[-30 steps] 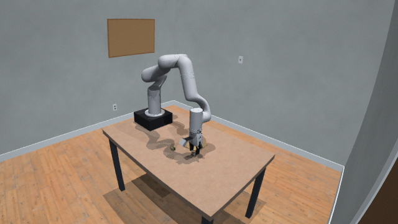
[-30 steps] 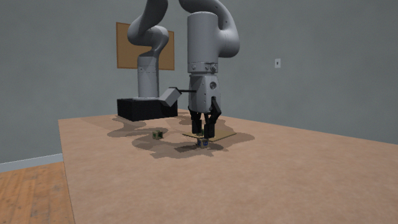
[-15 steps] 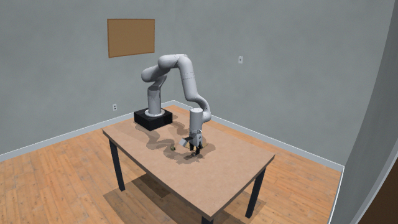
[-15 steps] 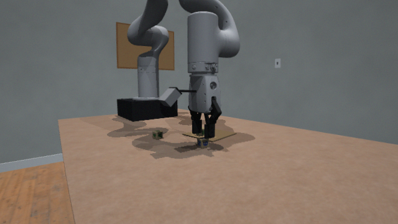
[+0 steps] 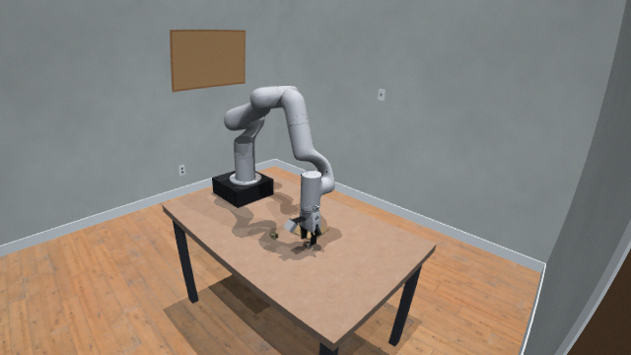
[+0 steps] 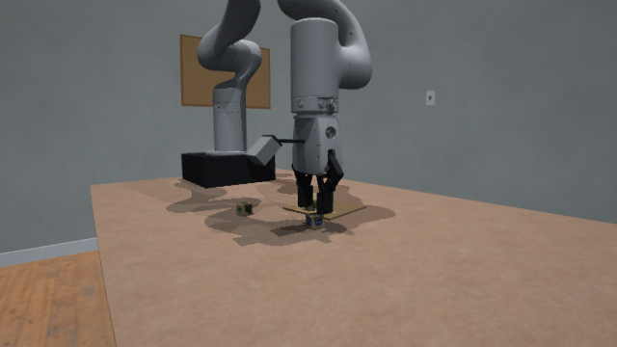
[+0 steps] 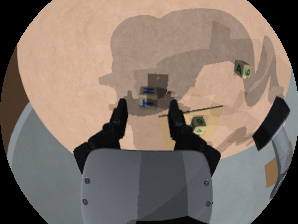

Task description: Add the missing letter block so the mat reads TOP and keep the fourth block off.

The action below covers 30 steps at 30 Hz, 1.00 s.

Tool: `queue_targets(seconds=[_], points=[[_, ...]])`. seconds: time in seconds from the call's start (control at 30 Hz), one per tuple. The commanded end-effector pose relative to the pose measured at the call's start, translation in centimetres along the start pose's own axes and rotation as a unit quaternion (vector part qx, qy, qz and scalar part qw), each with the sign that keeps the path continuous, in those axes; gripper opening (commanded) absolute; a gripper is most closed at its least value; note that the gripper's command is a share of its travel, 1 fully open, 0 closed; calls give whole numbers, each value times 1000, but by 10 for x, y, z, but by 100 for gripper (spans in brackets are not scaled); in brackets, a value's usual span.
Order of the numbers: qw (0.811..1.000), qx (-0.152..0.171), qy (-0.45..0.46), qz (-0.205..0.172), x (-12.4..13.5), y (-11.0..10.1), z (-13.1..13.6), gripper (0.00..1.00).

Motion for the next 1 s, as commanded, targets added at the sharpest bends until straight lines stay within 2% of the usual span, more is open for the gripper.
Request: queue_targets(seconds=[0.0, 0.57, 0.97], points=[[1000, -1, 0, 0, 0, -1, -1, 63], [1000, -1, 0, 0, 0, 0, -1, 63], [1000, -1, 0, 0, 0, 12, -1, 63]])
Point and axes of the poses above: the point where the finger pads meet when closed, its own y axis out along the fingers, its own z axis across the jaws, x = y × z, the point moved 9 cm from there along -y, back along the fingers, and after that the axes turned 8 degrees about y, right-handed, at the moved point
